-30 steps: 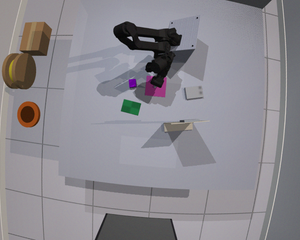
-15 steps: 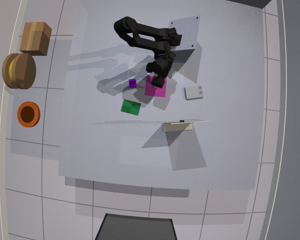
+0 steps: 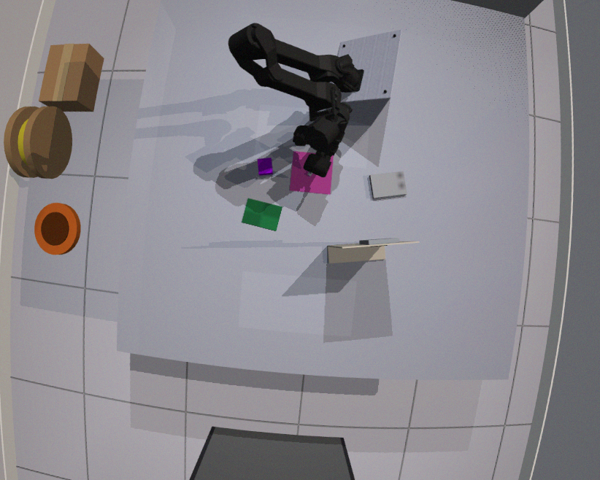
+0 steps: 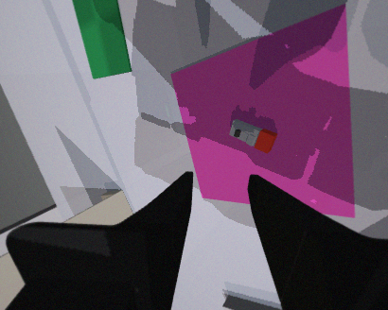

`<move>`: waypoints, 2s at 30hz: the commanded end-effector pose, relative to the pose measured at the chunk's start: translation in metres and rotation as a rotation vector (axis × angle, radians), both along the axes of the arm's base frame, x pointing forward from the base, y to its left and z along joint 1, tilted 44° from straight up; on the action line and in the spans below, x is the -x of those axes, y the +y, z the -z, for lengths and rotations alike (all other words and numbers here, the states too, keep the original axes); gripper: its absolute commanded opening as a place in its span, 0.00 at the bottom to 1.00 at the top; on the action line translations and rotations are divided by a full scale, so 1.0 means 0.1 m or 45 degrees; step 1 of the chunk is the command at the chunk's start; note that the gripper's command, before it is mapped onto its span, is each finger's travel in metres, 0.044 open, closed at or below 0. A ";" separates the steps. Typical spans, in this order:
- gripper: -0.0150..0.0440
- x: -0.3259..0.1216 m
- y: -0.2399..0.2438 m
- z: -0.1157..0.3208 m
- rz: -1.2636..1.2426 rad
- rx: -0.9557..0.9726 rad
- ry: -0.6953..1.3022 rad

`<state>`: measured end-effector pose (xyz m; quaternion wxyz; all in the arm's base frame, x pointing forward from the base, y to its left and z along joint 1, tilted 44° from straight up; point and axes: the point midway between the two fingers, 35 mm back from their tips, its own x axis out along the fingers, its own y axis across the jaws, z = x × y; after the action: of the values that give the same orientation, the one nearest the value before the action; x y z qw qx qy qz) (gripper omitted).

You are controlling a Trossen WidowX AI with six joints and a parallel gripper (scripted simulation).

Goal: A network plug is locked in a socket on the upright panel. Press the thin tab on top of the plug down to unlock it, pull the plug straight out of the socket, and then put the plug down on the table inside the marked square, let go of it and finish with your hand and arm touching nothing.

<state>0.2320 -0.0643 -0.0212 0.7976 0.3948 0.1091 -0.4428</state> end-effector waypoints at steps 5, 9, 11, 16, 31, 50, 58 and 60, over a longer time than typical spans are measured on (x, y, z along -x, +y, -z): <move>0.52 -0.02 0.04 -0.03 0.006 -0.003 -0.004; 0.52 -0.02 0.07 -0.04 0.007 -0.004 -0.003; 0.52 -0.02 0.08 -0.05 0.007 -0.005 -0.002; 0.52 -0.02 0.10 -0.07 0.008 -0.006 -0.001; 0.52 -0.02 0.18 -0.13 0.010 -0.008 0.001; 0.52 -0.01 0.27 -0.23 0.010 -0.004 0.001; 0.52 0.01 0.31 -0.28 0.009 -0.002 -0.001; 0.52 0.01 0.32 -0.30 0.009 -0.001 -0.001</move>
<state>0.2308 -0.0339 0.0052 0.7958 0.3948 0.1109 -0.4456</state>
